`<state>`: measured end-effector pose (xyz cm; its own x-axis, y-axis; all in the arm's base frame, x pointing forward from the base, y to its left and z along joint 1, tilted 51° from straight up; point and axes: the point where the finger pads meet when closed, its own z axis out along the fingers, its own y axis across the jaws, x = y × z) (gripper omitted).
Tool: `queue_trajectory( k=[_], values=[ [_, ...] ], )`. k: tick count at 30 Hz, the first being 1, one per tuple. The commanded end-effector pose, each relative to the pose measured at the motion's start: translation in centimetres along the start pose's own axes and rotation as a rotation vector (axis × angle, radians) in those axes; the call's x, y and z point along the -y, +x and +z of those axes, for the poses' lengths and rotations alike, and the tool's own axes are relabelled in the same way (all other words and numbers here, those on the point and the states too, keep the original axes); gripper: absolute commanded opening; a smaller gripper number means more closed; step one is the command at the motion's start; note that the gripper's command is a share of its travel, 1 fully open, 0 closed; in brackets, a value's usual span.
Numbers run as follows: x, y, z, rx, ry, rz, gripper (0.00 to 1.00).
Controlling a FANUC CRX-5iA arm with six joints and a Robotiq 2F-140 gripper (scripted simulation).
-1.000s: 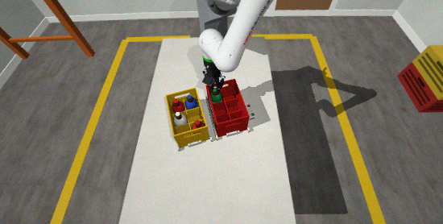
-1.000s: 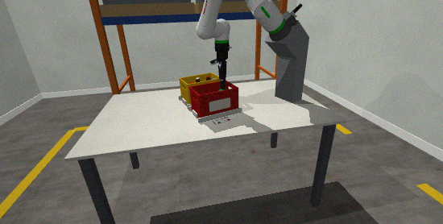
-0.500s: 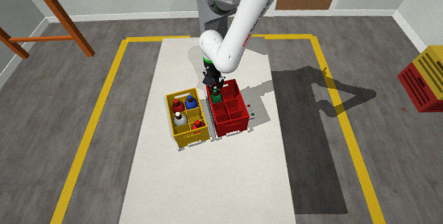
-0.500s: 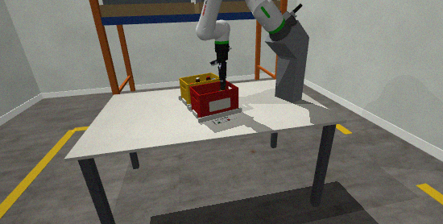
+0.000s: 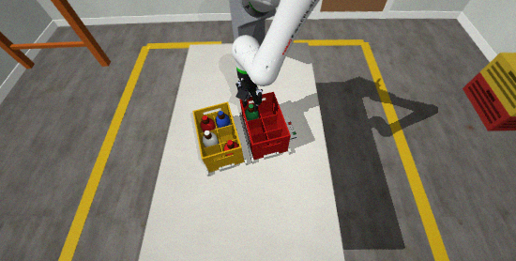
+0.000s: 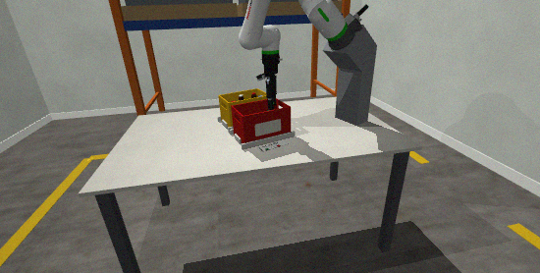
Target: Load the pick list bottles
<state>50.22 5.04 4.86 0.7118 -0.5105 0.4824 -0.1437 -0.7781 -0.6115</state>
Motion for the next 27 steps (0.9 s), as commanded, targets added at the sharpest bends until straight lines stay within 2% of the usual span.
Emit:
queue_trajectory(
  k=[1, 19, 27],
  values=[
    [0.0, 0.0, 0.0, -0.001, 0.0, 0.0, 0.44],
    [0.0, 0.0, 0.0, -0.001, 0.0, 0.0, 0.44],
    [0.0, 0.0, -1.6, -0.001, 0.0, 0.0, 0.44]
  ],
)
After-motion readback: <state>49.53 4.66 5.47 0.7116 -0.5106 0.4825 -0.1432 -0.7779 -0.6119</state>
